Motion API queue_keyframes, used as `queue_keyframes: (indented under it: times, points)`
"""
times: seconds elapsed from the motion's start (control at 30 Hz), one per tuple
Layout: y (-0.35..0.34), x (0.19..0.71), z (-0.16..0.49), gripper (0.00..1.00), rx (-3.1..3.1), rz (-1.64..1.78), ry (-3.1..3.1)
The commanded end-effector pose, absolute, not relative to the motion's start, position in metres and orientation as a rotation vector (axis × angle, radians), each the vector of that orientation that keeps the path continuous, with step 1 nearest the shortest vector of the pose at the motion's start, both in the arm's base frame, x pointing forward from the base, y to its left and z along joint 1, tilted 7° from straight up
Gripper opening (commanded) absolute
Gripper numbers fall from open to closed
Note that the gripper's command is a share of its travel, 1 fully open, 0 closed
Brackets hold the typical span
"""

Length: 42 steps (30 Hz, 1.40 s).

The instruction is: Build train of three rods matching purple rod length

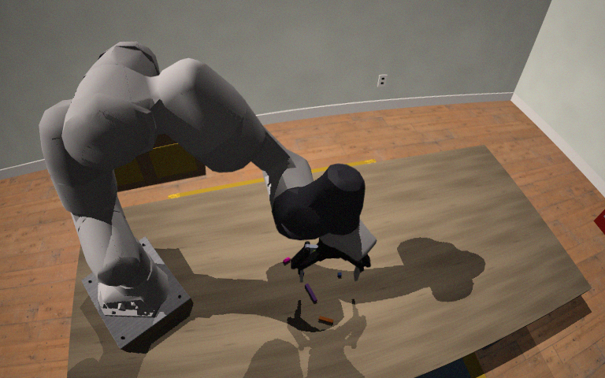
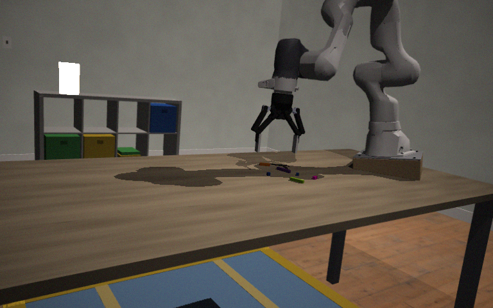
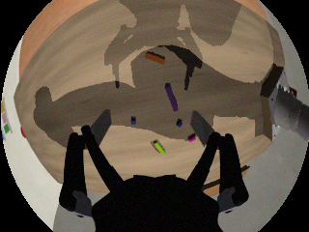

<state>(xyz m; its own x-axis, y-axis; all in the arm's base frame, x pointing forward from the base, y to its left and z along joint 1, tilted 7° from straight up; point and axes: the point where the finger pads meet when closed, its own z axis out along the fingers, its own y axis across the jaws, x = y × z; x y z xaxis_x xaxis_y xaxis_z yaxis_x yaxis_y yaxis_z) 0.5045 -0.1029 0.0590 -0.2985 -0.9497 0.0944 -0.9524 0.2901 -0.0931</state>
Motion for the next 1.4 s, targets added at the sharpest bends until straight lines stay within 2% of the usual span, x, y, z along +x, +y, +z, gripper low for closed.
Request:
queue_keyframes:
  times: [0.0,1.37]
  points:
    - [-0.107,0.505,0.059,1.0,1.631,0.222,-2.65]
    - [-0.153,0.521,0.064,1.0,0.607,0.222,-3.101]
